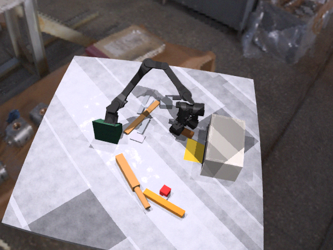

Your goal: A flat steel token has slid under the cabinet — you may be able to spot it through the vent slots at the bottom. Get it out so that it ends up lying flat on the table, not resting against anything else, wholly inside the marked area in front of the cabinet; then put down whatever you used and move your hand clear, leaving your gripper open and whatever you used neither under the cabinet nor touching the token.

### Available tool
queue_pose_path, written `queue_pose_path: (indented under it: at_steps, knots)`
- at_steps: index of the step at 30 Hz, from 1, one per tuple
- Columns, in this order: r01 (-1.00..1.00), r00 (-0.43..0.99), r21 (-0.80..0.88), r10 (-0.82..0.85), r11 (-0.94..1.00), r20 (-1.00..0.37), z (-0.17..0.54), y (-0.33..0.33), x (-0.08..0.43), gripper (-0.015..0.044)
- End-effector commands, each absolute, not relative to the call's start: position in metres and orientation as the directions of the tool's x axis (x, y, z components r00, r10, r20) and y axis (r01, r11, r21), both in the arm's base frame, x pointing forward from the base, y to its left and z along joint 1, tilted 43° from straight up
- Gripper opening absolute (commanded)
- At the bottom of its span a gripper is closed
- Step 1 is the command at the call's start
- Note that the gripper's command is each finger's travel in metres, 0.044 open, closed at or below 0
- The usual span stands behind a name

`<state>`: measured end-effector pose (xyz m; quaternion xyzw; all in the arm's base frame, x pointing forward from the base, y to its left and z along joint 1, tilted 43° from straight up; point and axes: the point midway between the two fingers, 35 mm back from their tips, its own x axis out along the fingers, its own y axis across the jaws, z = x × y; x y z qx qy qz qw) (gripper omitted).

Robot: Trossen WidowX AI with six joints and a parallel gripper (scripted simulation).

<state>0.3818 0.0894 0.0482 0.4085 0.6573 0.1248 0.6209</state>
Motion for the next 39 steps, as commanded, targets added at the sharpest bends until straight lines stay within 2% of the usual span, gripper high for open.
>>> queue_pose_path:
  at_steps: [1, 39]
  knots:
    - [0.392, 0.101, 0.659, 0.682, 0.642, -0.725, 0.041, 0.084, 0.378, 0.0000]
    - [0.392, 0.100, 0.658, 0.681, 0.643, -0.725, 0.025, 0.069, 0.369, 0.0000]
